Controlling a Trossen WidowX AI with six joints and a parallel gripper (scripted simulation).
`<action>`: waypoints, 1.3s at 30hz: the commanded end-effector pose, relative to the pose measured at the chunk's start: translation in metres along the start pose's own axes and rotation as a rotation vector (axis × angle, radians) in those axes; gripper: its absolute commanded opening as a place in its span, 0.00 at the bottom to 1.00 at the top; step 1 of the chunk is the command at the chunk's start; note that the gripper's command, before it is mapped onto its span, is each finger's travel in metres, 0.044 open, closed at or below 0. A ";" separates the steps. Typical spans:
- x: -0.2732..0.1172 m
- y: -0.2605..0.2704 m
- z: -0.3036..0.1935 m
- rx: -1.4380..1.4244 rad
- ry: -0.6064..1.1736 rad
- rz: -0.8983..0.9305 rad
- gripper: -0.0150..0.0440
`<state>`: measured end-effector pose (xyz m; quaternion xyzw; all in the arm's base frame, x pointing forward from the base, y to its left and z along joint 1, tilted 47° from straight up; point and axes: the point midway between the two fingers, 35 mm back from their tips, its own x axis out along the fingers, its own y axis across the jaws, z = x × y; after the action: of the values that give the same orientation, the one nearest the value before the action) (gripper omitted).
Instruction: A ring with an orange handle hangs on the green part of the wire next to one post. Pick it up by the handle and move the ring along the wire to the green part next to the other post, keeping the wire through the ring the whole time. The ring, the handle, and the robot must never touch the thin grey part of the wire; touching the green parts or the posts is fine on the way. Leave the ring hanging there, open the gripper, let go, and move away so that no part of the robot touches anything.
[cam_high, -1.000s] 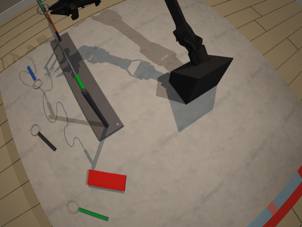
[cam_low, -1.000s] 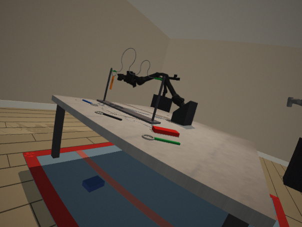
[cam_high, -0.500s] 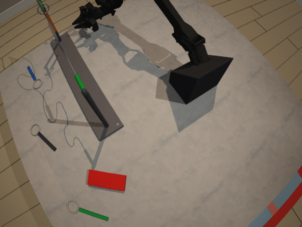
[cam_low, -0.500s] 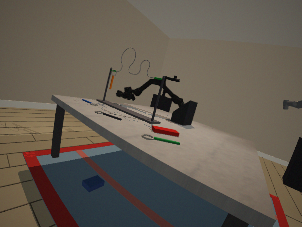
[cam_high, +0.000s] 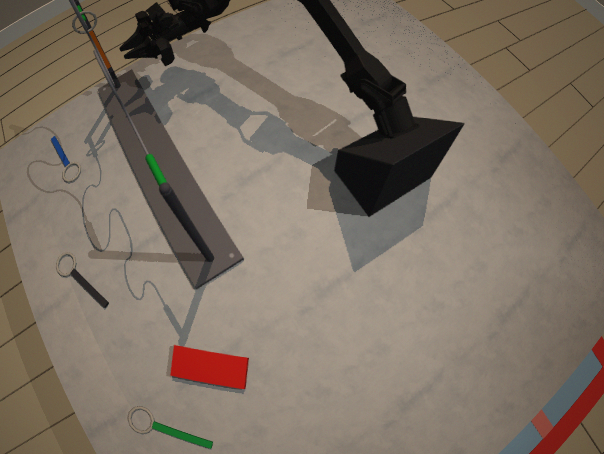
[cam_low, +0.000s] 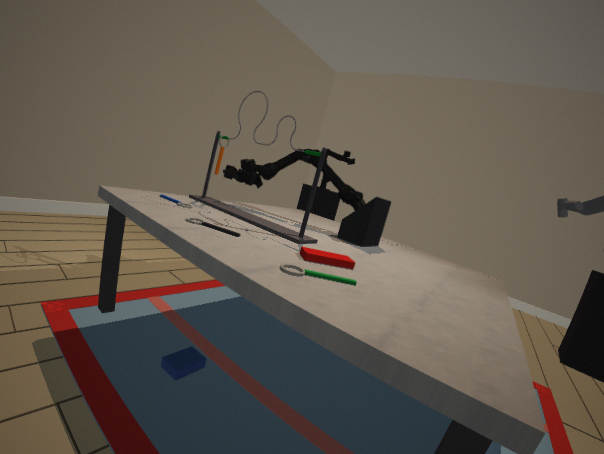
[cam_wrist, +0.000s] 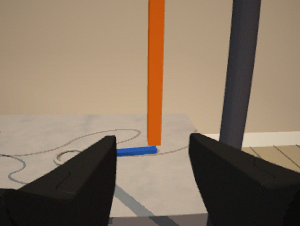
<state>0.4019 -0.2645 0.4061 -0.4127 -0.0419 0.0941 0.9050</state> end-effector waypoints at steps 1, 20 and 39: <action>0.001 -0.003 0.000 0.007 0.015 -0.012 0.53; 0.030 -0.006 -0.002 0.008 0.014 -0.014 0.53; 0.060 -0.007 -0.002 0.009 0.012 -0.015 0.53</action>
<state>0.4548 -0.2560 0.4127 -0.4131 -0.0423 0.0867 0.9056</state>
